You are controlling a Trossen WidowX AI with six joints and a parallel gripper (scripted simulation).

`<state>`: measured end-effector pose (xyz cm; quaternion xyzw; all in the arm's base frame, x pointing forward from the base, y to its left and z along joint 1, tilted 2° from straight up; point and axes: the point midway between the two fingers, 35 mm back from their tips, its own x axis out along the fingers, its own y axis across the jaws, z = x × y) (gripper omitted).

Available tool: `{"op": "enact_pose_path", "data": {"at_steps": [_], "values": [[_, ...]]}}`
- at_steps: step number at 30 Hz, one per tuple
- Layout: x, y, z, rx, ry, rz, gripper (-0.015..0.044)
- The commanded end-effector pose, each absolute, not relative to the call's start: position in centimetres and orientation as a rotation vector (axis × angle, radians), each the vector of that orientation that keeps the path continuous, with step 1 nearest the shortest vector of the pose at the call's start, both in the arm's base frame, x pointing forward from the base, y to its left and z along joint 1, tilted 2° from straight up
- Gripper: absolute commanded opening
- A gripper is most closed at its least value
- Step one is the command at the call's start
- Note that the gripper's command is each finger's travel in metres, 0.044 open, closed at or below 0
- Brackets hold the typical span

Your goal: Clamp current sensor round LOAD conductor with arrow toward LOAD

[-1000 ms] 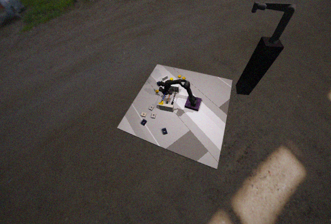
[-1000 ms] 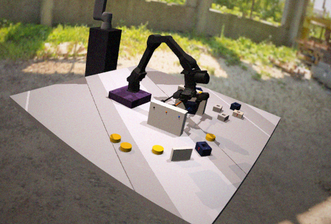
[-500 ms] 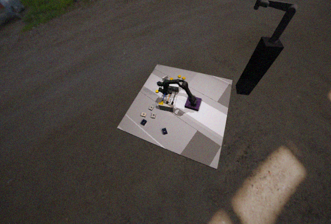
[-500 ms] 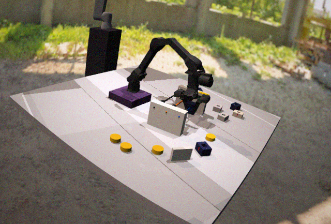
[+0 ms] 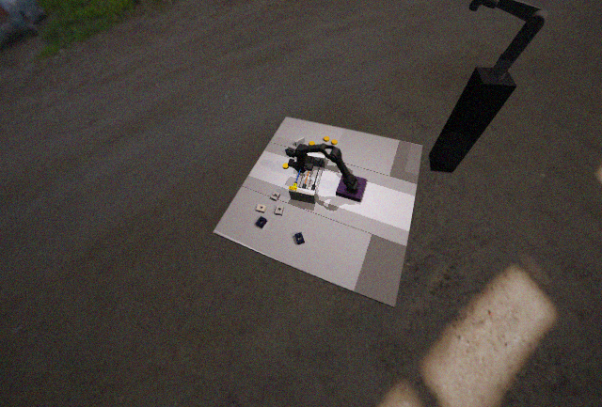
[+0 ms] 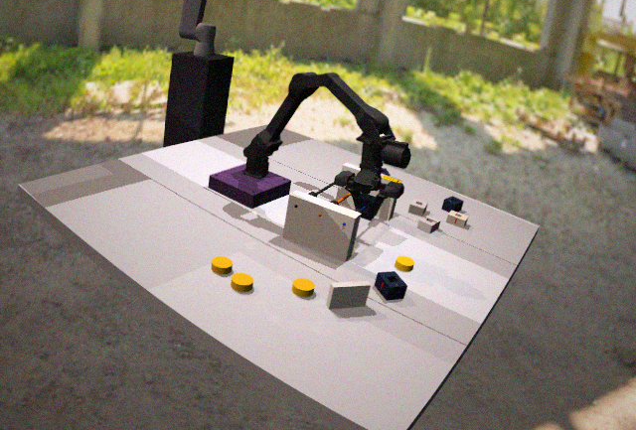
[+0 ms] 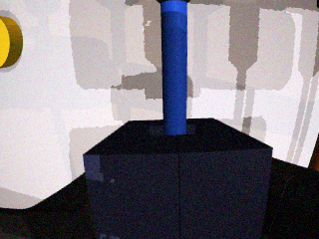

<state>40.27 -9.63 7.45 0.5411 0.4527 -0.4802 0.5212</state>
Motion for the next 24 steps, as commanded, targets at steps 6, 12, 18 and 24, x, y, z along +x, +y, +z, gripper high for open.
{"op": "enact_pose_path", "data": {"at_steps": [6, 12, 18, 24], "values": [[40.27, -9.63, 7.46, 1.297, 1.085, -1.150, 0.0253], [40.27, -9.63, 7.46, 1.297, 1.085, -1.150, 0.0253], [40.27, -9.63, 7.46, 1.297, 1.085, -1.150, 0.0253], [40.27, -9.63, 7.46, 1.297, 1.085, -1.150, 0.0253]]}}
